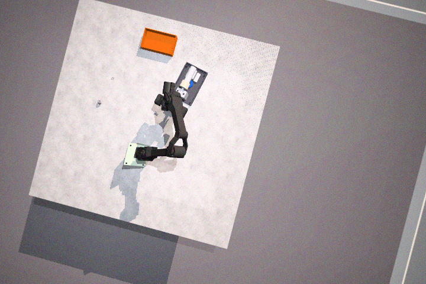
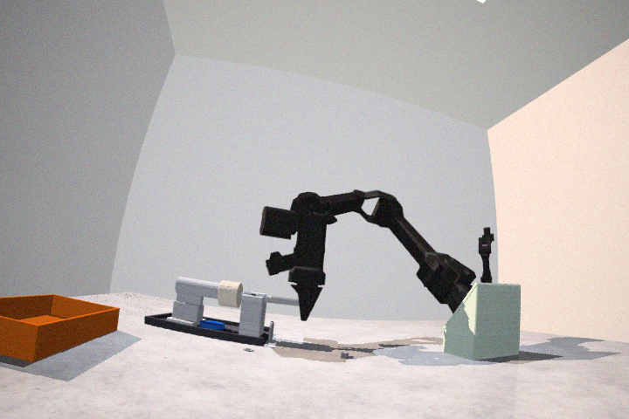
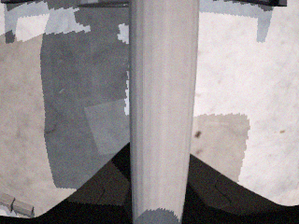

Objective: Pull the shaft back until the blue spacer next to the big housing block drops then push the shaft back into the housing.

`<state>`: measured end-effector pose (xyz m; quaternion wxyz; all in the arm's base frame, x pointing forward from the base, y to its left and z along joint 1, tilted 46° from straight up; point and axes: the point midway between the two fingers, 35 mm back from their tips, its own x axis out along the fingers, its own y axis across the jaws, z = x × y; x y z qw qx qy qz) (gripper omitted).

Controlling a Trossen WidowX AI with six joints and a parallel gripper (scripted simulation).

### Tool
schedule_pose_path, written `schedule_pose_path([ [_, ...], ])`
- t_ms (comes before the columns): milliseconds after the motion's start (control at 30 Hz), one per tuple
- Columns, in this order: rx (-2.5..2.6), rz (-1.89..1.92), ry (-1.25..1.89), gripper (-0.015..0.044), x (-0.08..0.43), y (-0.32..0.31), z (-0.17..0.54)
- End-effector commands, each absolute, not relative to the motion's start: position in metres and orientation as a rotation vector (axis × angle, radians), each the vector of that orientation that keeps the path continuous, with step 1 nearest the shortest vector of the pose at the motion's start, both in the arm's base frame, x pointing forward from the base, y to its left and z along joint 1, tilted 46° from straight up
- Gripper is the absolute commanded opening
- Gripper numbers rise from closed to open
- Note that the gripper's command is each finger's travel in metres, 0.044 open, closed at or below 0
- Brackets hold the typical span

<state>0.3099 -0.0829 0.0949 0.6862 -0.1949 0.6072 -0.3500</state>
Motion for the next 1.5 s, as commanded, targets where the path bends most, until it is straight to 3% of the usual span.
schedule_pose_path([
  [0, -0.434, -0.778, 1.354, 0.0000, 0.314, -0.082, 0.096],
  [1467, -0.434, -0.778, 1.353, 0.0000, 0.327, -0.085, 0.100],
])
